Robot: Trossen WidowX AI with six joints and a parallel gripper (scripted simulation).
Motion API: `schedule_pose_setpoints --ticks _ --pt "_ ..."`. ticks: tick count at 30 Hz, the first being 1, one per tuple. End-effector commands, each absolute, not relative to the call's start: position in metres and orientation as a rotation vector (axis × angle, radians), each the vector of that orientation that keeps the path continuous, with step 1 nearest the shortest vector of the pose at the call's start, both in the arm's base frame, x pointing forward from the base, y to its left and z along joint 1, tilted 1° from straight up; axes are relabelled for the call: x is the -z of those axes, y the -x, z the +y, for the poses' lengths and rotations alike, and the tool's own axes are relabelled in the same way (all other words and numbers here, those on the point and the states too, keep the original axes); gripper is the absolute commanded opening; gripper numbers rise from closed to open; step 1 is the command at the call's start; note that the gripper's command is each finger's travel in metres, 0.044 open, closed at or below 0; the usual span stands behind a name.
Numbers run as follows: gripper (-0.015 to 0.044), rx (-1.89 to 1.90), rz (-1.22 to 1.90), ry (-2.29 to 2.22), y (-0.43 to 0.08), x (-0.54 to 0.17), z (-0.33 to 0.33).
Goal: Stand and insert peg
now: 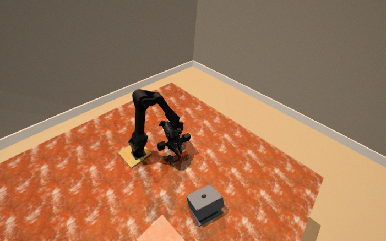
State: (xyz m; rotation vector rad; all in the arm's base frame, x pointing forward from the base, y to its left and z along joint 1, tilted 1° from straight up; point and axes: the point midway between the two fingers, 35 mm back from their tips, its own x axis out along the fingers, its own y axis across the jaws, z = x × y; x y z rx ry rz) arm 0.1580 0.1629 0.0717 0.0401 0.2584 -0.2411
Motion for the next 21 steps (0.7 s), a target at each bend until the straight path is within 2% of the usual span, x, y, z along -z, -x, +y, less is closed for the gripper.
schedule_pose_setpoints --ticks 1,21 --pt "0.0049 0.241 0.266 -0.042 -0.1575 -0.0718 0.1633" --pt "0.0049 0.239 0.258 -0.039 -0.1563 -0.0679 0.1638"
